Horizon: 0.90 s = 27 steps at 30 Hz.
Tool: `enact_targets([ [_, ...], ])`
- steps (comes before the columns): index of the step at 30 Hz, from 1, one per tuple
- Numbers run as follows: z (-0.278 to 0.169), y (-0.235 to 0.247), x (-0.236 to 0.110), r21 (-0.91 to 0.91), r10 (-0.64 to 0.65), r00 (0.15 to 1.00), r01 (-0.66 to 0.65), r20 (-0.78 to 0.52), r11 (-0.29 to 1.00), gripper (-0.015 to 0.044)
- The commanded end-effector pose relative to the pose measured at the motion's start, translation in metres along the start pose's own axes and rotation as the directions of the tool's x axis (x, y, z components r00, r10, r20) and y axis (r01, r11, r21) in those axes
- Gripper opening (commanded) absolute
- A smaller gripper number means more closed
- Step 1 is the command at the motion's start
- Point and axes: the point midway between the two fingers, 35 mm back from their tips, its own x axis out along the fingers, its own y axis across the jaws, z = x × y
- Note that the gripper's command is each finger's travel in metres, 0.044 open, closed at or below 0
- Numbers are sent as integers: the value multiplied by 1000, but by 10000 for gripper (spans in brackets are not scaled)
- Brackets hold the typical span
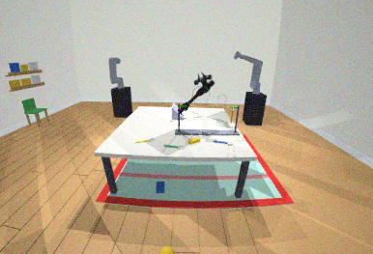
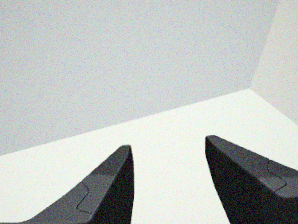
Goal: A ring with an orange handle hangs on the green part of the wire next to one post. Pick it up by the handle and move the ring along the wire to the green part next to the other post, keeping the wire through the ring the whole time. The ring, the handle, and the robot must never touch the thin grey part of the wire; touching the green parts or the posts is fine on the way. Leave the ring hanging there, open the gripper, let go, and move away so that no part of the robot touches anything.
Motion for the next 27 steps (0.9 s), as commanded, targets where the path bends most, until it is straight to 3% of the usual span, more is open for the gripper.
enact_targets([
  [1, -29, 12, -16, 1, 7, 996, -7, -92, 1000, 160],
  [13, -118, 53, -105, 10, 57, 911, -59, -409, 998, 160],
  [27, -180, 91, -255, 10, 123, 698, -165, -706, 986, 160],
])
